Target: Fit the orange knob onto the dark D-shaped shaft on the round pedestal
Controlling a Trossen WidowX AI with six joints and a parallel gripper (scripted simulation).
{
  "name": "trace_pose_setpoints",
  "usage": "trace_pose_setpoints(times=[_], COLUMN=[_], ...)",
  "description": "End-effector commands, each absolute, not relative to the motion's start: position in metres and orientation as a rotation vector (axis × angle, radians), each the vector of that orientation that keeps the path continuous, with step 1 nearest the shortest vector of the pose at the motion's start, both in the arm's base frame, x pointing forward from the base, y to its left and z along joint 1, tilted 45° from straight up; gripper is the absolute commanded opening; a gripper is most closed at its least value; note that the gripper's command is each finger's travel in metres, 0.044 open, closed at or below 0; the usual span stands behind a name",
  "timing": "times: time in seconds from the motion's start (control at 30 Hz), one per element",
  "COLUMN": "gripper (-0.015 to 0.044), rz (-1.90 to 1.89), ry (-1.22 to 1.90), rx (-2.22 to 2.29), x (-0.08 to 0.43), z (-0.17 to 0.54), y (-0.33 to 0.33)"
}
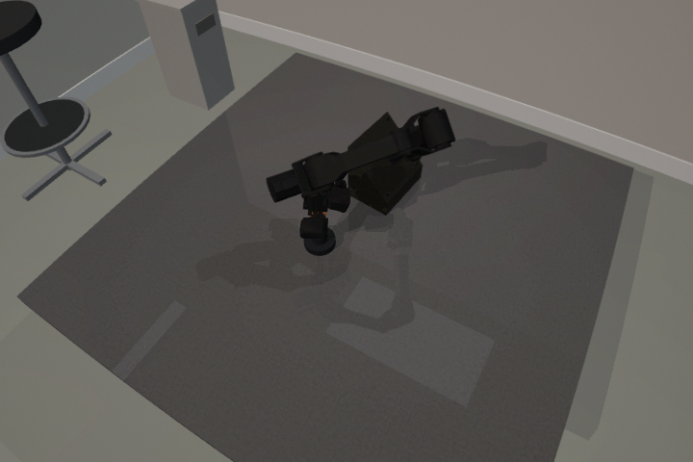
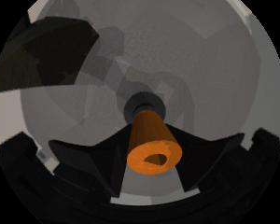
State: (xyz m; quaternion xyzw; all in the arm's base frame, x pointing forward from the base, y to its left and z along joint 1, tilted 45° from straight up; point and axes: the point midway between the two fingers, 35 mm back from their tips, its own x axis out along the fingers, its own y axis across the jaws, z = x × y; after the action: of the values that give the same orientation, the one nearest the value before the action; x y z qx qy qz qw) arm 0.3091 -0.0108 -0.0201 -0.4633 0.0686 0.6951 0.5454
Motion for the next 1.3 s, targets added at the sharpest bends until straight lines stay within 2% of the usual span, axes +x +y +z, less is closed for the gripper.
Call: trace_pose_setpoints(times=[0.0,0.3,0.53,1.27], gripper=[0.0,0.0,0.0,0.0], rz=[1.648,1.65,1.692,1.692], ry=[0.156,0.149,-0.017,-0.017], rx=[-1.103,-1.11,-1.26,-1.26], x=[0.3094,0.3096,0.3093,0.3093], z=[-0.0203,-0.0168,-0.0185,-0.0176], y=[-0.0102,-0.0131,-0.0118,-0.0126])
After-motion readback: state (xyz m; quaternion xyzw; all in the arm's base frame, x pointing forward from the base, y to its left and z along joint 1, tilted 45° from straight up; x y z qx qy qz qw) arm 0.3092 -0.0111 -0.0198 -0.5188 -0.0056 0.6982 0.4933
